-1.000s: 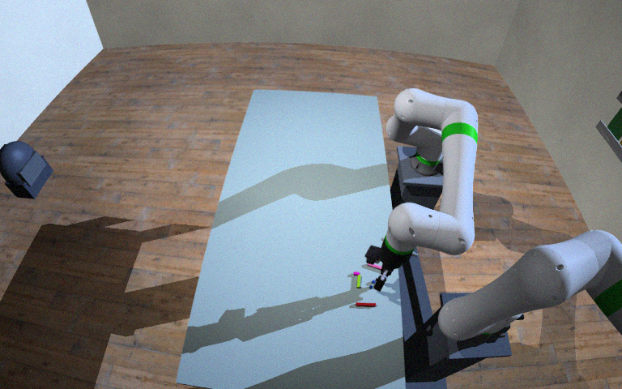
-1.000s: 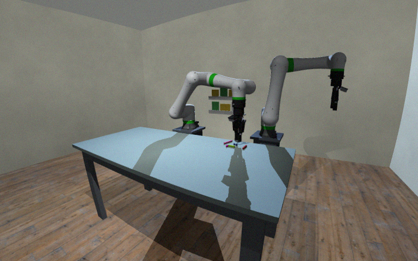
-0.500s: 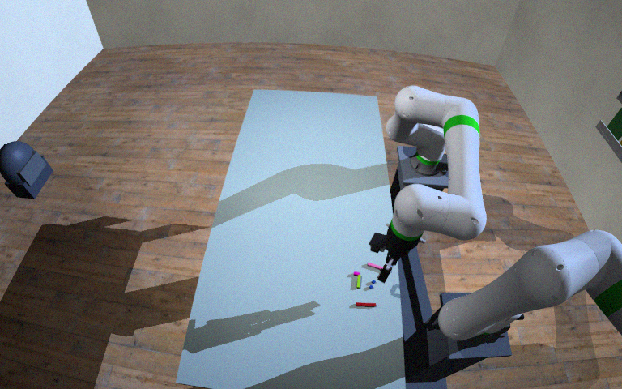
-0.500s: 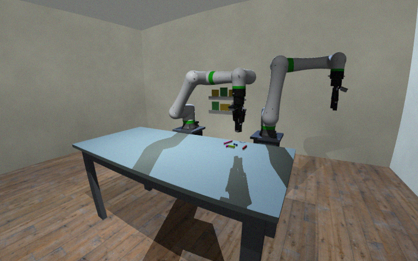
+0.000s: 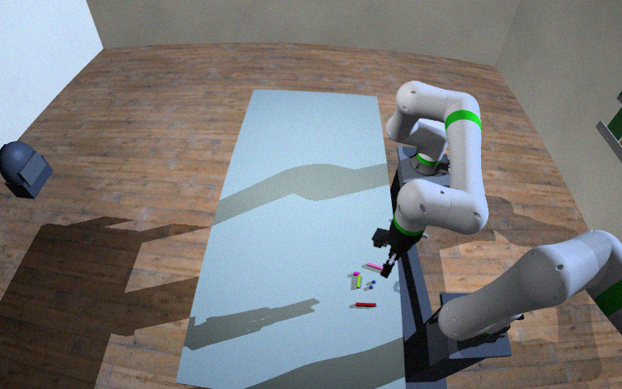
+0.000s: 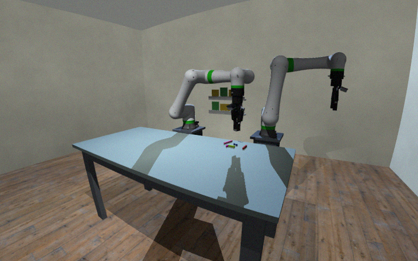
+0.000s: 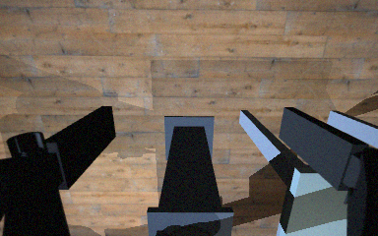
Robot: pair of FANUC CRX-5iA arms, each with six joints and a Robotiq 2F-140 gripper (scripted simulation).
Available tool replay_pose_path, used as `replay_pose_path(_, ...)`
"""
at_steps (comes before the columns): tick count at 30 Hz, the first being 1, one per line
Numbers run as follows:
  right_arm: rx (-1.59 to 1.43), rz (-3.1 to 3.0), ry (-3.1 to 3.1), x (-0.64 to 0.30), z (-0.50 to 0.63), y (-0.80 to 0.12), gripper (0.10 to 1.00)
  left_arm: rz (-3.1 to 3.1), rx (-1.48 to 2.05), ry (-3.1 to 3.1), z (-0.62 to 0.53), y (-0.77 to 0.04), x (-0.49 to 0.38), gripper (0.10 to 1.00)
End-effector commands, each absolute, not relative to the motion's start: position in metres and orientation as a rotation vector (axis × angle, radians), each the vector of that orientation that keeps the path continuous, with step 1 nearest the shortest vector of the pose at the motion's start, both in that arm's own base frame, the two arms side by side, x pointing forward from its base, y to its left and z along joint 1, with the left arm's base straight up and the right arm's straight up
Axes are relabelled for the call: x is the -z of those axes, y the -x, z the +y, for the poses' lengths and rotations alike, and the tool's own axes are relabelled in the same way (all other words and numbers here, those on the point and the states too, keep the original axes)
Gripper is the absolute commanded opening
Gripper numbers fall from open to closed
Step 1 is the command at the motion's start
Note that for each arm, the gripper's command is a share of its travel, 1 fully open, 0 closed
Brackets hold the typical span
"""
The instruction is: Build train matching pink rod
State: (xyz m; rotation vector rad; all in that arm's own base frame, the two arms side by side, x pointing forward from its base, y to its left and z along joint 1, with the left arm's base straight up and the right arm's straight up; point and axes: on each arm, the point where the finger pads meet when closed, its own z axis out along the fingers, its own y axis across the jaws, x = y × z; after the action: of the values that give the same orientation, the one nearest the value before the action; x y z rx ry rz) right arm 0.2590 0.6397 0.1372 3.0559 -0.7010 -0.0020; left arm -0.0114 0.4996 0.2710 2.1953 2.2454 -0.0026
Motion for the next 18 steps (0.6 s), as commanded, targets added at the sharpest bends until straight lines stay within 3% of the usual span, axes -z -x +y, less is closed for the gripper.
replay_pose_path(1,-0.001,-0.703,-3.063,-0.142,0.603,-0.239,0.243,2.246,0.0,-2.196,0.5,0.011,-0.272,1.0)
replay_pose_path(18,0.0,-0.703,-3.063,-0.136,0.539,-0.212,0.243,2.246,0.0,-2.196,0.5,0.011,-0.272,1.0)
